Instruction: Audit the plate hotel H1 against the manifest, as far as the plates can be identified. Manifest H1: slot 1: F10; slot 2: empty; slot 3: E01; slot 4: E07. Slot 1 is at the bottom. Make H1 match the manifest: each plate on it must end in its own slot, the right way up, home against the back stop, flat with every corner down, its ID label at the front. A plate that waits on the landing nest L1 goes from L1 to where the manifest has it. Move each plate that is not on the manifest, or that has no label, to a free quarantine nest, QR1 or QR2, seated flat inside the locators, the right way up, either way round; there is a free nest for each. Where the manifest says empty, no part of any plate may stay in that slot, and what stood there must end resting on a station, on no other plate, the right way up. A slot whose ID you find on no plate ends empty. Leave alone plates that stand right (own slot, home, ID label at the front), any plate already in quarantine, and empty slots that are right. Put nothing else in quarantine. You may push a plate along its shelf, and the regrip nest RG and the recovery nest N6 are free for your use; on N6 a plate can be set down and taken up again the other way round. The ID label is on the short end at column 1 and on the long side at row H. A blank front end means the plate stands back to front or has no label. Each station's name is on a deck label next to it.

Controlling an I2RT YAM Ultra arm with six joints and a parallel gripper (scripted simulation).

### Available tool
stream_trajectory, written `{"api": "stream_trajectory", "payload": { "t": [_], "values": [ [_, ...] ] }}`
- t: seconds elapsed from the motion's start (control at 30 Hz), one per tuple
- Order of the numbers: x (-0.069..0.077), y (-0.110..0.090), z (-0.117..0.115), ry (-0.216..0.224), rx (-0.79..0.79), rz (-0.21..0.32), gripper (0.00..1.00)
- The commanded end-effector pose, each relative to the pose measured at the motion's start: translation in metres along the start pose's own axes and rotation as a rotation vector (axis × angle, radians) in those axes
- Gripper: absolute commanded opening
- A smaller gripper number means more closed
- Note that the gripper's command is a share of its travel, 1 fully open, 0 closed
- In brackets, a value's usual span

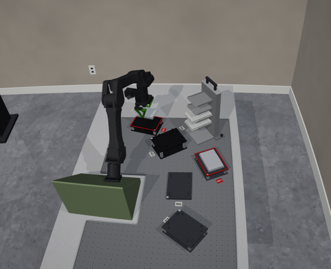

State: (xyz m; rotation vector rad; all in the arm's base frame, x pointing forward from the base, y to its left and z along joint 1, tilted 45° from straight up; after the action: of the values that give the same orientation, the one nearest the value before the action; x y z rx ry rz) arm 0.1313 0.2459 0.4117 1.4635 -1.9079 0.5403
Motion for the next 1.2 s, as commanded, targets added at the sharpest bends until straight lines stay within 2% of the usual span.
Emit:
{"api": "stream_trajectory", "payload": {
  "t": [0.0, 0.33, 1.17],
  "values": [
    [0.008, 0.002, 0.0, -0.023, 0.005, 0.003, 0.86],
    [0.006, 0.002, 0.0, -0.023, 0.005, 0.003, 0.86],
    [-0.009, 0.002, 0.0, -0.023, 0.005, 0.003, 0.86]
  ]
}}
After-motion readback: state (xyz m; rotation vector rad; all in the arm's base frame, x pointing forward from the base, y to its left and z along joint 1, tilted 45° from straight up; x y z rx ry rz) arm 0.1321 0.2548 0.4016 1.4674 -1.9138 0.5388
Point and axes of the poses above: the point where the finger pads meet when closed, its own x axis back along the fingers, its own z axis across the jaws, y = z × x, the point moved 8 cm from there along x, back along the fingers, and after that the axes turned 7 degrees about x, right-handed, at the moved point
